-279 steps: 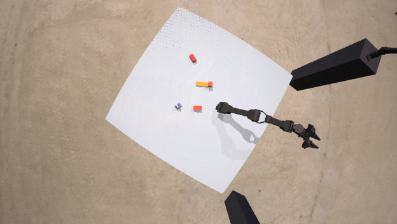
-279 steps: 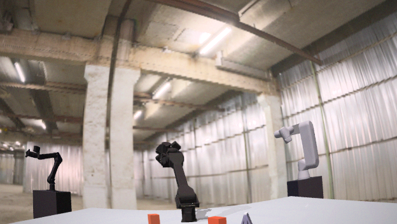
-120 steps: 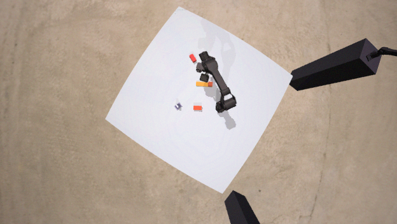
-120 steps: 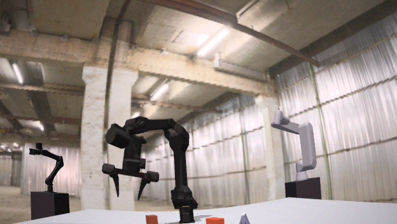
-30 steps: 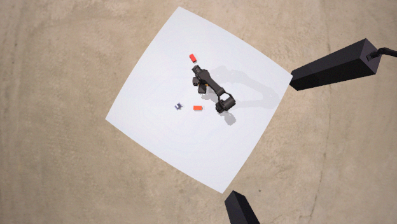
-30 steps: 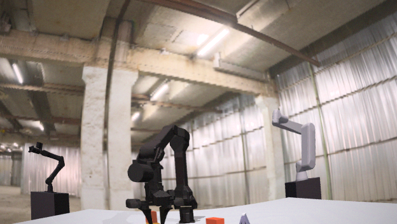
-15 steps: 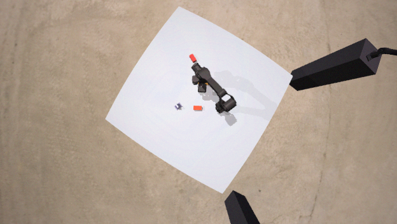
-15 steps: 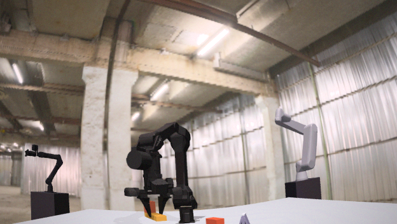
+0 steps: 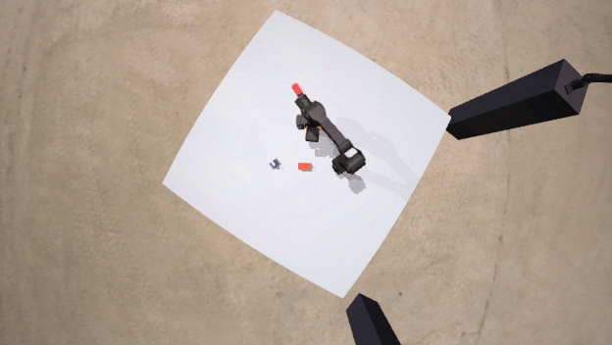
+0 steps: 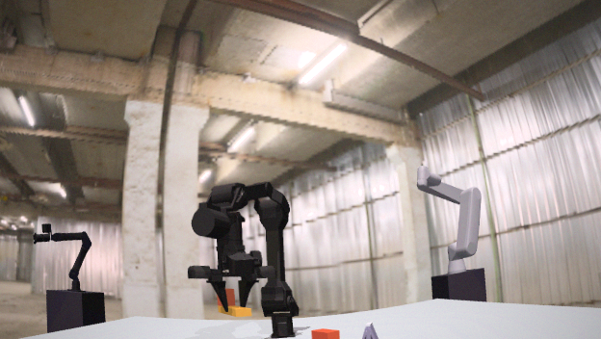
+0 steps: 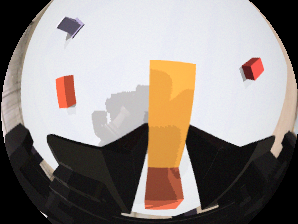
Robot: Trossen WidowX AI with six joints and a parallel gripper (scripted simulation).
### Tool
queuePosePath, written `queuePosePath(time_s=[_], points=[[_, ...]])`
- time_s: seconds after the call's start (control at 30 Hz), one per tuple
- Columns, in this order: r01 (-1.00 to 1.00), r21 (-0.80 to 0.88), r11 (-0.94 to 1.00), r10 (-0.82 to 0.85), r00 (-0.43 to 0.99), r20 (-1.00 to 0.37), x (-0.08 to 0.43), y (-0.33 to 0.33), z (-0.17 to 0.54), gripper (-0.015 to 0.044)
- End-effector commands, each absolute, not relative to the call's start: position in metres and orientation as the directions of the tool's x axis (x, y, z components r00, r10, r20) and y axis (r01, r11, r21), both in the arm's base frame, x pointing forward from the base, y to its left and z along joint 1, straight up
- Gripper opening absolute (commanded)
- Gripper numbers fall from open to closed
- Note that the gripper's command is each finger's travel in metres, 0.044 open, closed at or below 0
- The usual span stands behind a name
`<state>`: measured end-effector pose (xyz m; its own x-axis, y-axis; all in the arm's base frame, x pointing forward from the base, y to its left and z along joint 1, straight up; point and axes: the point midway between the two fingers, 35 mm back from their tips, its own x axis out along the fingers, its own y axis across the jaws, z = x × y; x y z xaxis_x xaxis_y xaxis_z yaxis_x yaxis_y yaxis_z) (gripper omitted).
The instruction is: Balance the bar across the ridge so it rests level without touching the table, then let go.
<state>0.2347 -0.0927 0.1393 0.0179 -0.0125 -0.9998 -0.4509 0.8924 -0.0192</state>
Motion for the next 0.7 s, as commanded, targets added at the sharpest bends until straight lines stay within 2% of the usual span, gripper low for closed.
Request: queuePosePath(time_s=[0.0, 0.67], points=[[-0.453, -0.018, 0.891, -0.009, 0.023, -1.000, 0.233, -0.091, 0.150, 0.0000], [-0.567, -0.019, 0.823, -0.006, 0.026, -1.000, 0.269, -0.057, 0.161, 0.0000]])
